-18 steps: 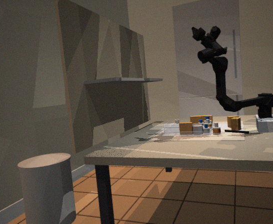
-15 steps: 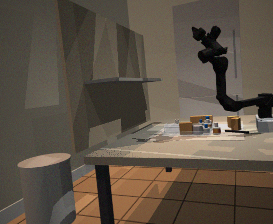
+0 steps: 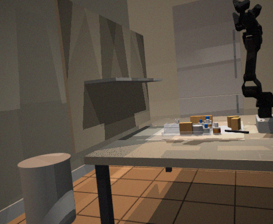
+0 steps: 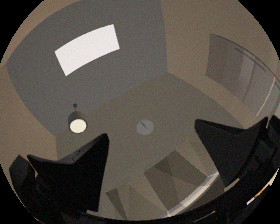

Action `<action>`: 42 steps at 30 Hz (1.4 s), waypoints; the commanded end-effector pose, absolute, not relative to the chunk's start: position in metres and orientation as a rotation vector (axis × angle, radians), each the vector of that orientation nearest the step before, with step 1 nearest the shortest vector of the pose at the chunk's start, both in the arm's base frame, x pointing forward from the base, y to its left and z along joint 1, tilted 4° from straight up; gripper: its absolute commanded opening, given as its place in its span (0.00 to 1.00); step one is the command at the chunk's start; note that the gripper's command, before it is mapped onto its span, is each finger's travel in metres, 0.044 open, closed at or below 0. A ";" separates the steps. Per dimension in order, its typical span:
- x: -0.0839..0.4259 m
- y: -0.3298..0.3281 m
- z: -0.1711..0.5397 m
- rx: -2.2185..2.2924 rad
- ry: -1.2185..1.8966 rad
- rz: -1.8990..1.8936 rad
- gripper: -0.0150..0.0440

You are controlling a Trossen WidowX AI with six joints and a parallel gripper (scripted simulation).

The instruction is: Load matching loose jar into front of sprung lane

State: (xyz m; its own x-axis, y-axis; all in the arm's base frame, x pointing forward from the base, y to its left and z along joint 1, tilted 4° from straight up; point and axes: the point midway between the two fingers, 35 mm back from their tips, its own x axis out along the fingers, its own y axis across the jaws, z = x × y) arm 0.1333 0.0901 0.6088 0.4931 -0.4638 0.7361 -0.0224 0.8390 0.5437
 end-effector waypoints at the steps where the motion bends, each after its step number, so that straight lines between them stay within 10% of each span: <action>1: 0.101 0.044 0.613 0.670 -1.037 -0.285 1.00; 11: 0.093 -0.083 0.586 1.009 -0.872 -0.330 1.00; 23: 0.201 -0.159 0.485 1.268 -0.369 -0.389 1.00; 42: 0.349 -0.010 0.253 0.927 0.793 -0.236 1.00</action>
State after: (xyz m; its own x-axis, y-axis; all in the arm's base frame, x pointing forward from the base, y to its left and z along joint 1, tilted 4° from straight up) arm 0.3463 -0.0431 0.2866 0.7885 0.0737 -0.6107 0.5022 0.4960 0.7083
